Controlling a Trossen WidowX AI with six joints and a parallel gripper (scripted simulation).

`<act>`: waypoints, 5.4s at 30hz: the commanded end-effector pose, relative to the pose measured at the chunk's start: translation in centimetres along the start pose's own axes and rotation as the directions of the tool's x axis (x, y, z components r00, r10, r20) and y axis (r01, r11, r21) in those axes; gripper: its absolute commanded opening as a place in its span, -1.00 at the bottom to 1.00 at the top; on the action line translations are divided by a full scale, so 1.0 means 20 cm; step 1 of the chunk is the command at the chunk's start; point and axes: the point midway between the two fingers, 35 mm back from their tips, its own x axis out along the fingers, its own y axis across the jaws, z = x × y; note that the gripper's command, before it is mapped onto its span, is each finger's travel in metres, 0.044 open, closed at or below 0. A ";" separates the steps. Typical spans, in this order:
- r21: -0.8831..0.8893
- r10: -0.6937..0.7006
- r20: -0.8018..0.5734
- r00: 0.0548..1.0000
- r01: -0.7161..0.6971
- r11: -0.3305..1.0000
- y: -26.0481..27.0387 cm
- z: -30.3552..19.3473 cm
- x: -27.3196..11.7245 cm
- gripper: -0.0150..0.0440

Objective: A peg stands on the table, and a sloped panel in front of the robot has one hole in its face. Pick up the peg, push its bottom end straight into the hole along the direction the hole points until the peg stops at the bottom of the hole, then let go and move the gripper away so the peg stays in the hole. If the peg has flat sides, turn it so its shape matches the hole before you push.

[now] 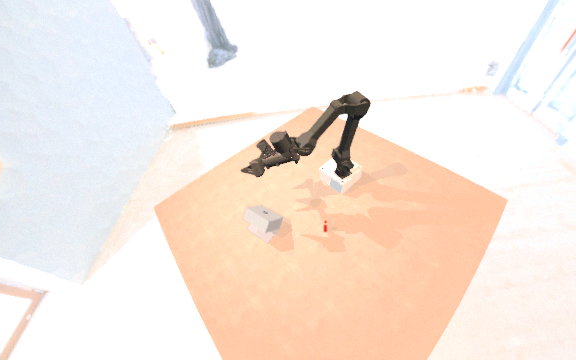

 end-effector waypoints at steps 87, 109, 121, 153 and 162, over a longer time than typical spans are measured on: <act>0.122 -0.288 -0.886 0.362 -0.418 -0.900 0.40 -1.21 -0.90 1.00; 0.473 -0.452 -0.865 0.217 0.051 -0.880 0.34 -1.25 -1.18 1.00; 0.473 -0.452 -0.865 0.217 0.051 -0.880 0.31 -1.32 -1.16 1.00; 0.473 -0.453 -0.865 0.217 0.050 -0.880 0.20 -1.52 -1.11 1.00; 0.468 -0.447 -0.866 0.225 0.049 -0.882 0.21 -1.51 -1.11 0.56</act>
